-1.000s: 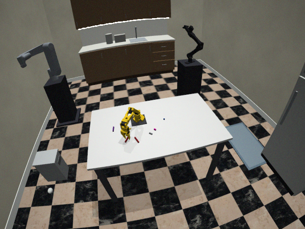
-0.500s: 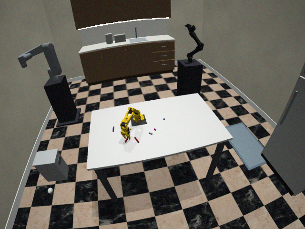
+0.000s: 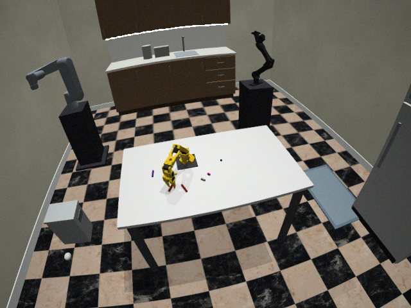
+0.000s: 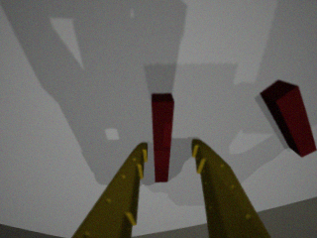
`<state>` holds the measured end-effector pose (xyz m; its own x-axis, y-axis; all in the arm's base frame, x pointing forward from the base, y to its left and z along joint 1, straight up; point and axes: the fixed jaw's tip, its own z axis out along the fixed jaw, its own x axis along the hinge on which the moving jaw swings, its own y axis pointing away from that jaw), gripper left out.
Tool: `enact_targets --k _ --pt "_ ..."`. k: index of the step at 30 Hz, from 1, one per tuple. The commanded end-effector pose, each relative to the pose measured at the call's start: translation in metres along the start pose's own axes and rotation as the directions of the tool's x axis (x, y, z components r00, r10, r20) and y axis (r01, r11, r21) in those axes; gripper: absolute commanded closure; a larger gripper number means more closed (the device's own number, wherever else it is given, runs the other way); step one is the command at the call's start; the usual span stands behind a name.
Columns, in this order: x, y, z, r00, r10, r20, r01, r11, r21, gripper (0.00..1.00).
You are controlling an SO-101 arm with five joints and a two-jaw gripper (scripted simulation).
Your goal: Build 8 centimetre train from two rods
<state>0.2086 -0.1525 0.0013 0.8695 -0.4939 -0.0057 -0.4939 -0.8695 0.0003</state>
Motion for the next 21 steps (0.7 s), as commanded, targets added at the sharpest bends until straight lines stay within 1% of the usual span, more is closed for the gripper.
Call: enact_targets --k 1,10,21 --pt "-0.0036 0.0017 0.006 1.0 -0.001 0.022 0.001 1.0 0.003 0.82" --pt "-0.0036 0.0017 0.006 1.0 -0.001 0.022 0.001 1.0 0.003 0.84" --pt "-0.0036 0.0017 0.006 1.0 -0.001 0.022 0.001 1.0 0.003 0.91"
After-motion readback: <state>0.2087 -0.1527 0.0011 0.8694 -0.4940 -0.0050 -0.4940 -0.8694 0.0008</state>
